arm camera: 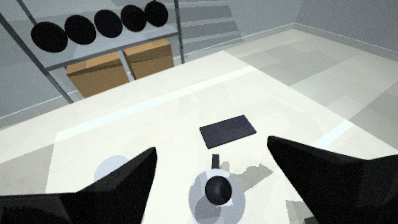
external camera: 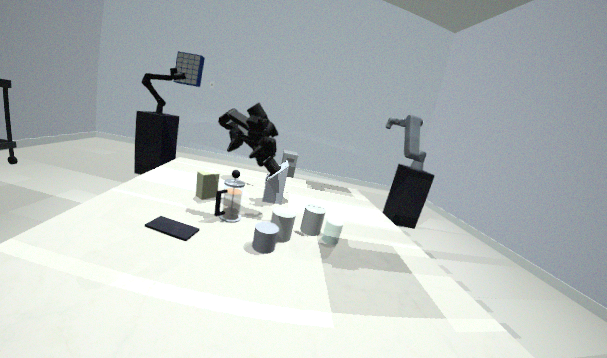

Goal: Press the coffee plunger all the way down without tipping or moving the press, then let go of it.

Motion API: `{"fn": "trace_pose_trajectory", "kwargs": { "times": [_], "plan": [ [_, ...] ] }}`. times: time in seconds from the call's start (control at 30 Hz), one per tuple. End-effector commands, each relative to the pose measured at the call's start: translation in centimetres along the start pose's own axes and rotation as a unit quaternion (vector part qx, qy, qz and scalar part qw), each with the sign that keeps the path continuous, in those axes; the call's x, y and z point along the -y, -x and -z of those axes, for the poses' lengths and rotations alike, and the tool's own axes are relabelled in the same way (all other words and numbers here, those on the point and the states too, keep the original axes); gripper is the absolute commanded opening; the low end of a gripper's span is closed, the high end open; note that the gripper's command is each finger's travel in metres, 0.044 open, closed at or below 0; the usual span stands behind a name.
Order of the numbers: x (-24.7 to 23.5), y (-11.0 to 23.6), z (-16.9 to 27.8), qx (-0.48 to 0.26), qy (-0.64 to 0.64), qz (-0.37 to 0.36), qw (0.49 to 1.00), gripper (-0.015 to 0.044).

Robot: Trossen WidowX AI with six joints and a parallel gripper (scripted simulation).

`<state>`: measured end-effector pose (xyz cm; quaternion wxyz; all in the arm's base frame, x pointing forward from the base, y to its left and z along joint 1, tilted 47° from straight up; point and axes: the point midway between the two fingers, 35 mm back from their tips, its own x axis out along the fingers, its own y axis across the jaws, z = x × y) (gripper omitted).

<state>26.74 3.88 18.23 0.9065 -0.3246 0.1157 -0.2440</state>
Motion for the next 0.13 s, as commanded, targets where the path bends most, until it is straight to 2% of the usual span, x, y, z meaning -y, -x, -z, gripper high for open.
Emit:
{"fn": "trace_pose_trajectory", "kwargs": {
  "times": [0.0,0.1],
  "plan": [
    [0.64,0.93,-0.32,-0.003,0.002,0.005,1.000,0.0440],
    [0.62,0.92,-0.30,-0.003,0.002,0.005,1.000,0.0440]
  ]
}}
